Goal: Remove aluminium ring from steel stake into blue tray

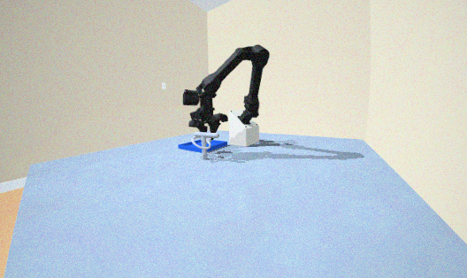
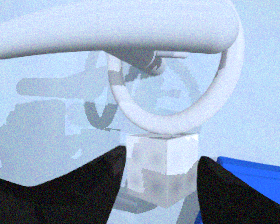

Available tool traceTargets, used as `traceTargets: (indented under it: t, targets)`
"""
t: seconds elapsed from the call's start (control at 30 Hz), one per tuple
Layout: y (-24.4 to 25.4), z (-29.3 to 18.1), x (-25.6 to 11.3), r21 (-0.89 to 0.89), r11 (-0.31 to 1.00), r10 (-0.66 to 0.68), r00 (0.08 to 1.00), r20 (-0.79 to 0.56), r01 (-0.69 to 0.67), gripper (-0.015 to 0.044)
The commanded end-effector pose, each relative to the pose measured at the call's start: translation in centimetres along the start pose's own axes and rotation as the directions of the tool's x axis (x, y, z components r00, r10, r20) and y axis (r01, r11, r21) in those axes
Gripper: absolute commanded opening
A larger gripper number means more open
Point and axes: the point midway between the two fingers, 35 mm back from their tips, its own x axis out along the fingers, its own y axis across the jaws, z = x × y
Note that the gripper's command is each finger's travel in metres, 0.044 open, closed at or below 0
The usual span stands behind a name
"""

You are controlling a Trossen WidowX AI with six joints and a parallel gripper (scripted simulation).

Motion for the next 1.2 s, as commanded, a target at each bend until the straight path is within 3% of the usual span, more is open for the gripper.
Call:
traceTargets:
  t: [0.0, 0.5, 1.17]
  targets:
    - [-0.1, 0.2, -0.4, -0.003, 1.0, 0.004, 1.0, 0.018, -0.004, 0.0]
    - [-0.2, 0.4, -1.1, 0.012, 0.997, 0.071, 0.997, 0.014, -0.071, 0.0]
    - [0.1, 0.6, -1.9, 0.004, 0.999, 0.035, 0.999, 0.017, -0.035, 0.0]
